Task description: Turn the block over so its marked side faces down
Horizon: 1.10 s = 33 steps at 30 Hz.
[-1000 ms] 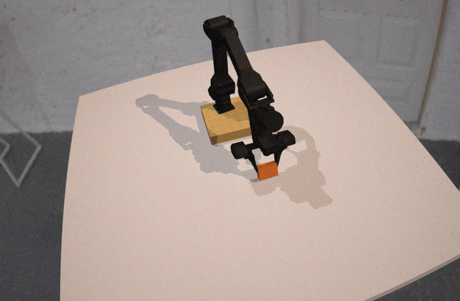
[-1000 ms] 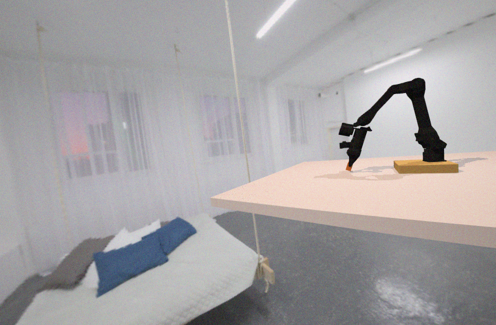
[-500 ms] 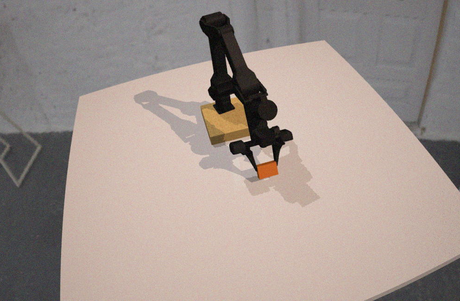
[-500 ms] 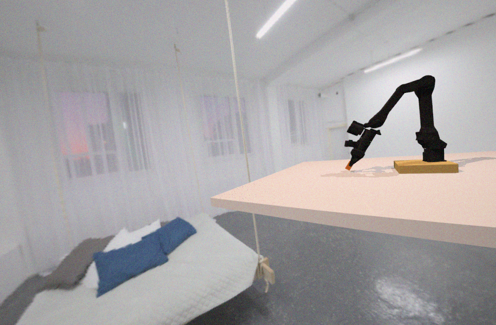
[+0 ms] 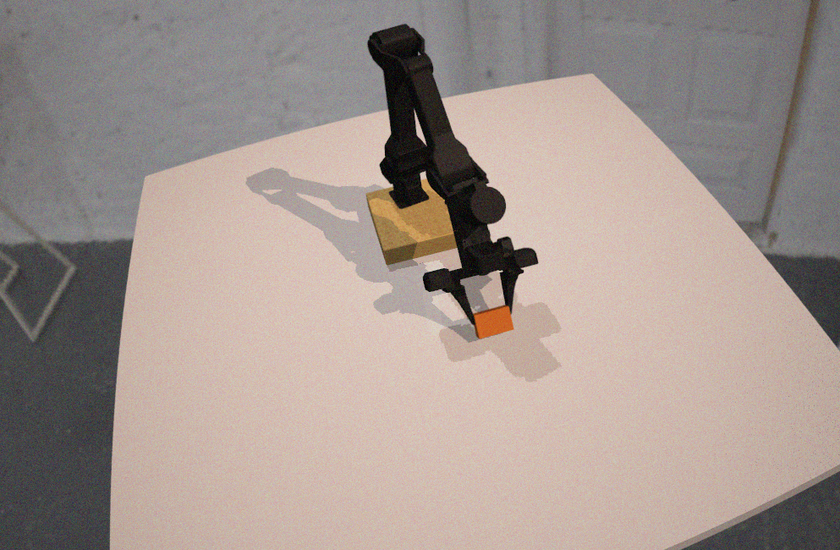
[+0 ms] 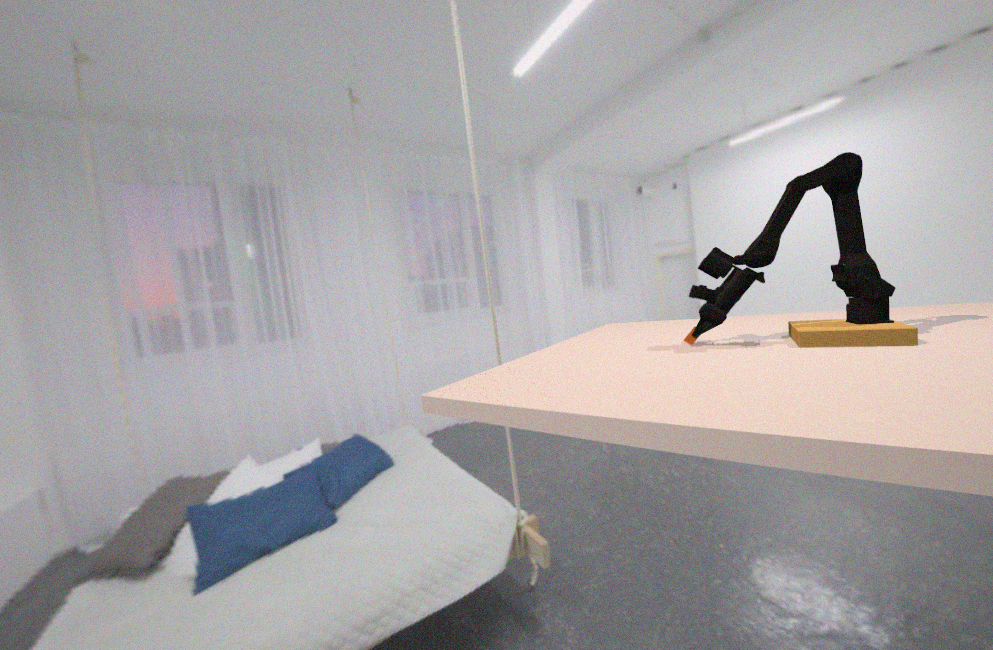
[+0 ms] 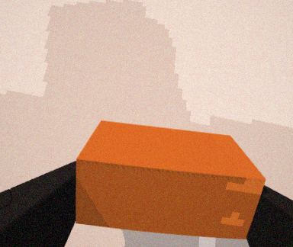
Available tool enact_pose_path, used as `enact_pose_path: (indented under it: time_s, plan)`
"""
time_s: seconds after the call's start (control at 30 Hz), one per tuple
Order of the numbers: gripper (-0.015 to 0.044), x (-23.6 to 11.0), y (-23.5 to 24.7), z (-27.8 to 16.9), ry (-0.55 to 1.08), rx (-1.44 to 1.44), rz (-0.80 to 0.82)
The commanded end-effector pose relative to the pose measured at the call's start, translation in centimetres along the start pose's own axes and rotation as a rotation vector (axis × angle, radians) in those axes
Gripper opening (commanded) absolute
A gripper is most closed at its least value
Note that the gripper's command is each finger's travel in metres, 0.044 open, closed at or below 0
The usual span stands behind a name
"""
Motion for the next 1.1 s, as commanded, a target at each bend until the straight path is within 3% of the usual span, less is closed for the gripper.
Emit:
enact_pose_path:
  time_s: [0.0, 0.53, 1.07]
  plan:
    - [0.0000, 1.0, 0.1, -0.8, -0.056, -0.007, -0.004]
    - [0.0000, 2.9, 0.4, -3.8, -0.272, -0.020, -0.009]
    - [0.0000, 2.1, 0.0, -7.1, -0.471, -0.002, -0.020]
Point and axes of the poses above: the point midway between the two fingers, 35 mm back from their tips, its own x axis out along the fingers, its own y axis across the jaws, z = x × y, the point moved 10 cm from there along -x, back along the fingers, and after that the axes turned 2 degrees about -x, right-handed, at the moved point
